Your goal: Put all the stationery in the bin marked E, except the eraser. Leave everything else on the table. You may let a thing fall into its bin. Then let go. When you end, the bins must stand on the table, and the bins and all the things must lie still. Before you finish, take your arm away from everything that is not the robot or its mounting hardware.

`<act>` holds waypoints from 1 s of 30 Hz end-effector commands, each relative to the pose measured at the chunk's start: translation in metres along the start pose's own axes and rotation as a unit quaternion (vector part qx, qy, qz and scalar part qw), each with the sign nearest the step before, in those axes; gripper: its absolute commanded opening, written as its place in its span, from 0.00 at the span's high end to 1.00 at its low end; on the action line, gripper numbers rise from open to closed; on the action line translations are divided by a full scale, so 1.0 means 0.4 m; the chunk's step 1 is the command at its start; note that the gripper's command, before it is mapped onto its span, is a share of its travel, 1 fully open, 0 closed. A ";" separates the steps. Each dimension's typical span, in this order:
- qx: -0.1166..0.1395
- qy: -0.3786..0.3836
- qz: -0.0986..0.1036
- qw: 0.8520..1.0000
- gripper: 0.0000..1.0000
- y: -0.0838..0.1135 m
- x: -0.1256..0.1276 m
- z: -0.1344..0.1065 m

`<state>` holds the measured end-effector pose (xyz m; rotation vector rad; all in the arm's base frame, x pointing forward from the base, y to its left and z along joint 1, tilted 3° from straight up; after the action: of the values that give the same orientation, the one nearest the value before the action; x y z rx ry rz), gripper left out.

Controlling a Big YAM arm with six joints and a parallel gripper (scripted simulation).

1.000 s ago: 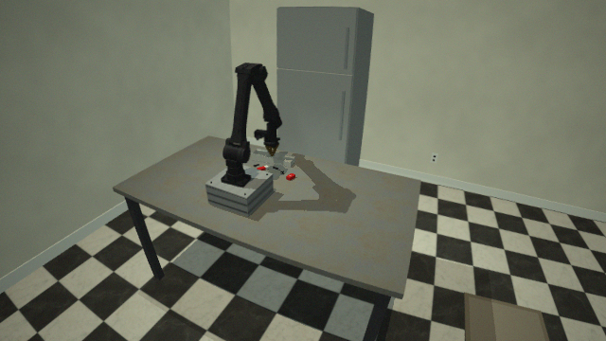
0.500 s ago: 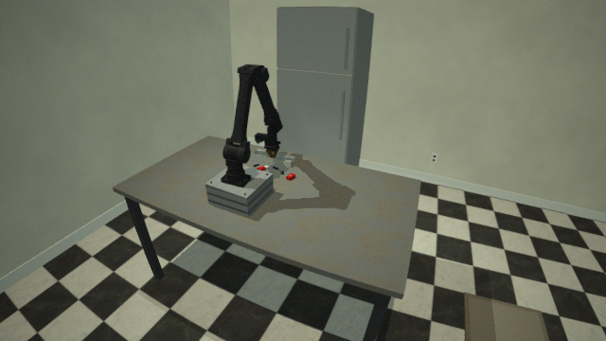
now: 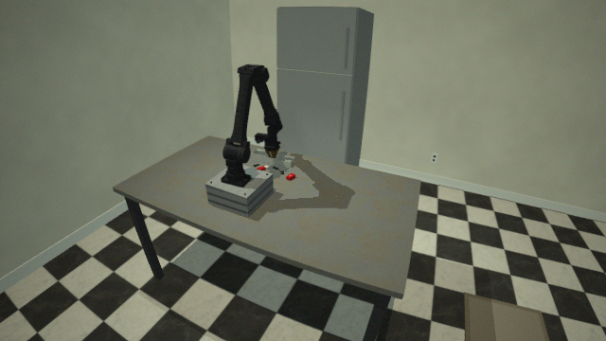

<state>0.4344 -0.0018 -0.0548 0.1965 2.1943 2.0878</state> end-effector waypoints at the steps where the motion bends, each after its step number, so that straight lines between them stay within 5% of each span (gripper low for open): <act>1: -0.004 0.001 -0.003 1.000 0.72 -0.010 -0.015 -0.006; 13: -0.004 0.001 -0.002 1.000 0.72 -0.010 -0.014 -0.007; 15: -0.003 0.001 0.001 1.000 0.72 0.009 -0.013 -0.006; 17: -0.006 0.000 -0.016 1.000 0.72 0.050 -0.031 -0.004; 30: -0.008 0.000 -0.023 1.000 0.72 0.097 -0.046 0.005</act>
<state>0.4337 -0.0021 -0.0404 0.2001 2.1961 2.0888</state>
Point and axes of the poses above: the point where the finger pads meet when closed, its own y axis back along the fingers, its own x axis across the jaws, z = x × y, the point moved 4 cm from there along y, back along the fingers, and after that the axes turned 9 degrees about -y, right-handed, at the moved point
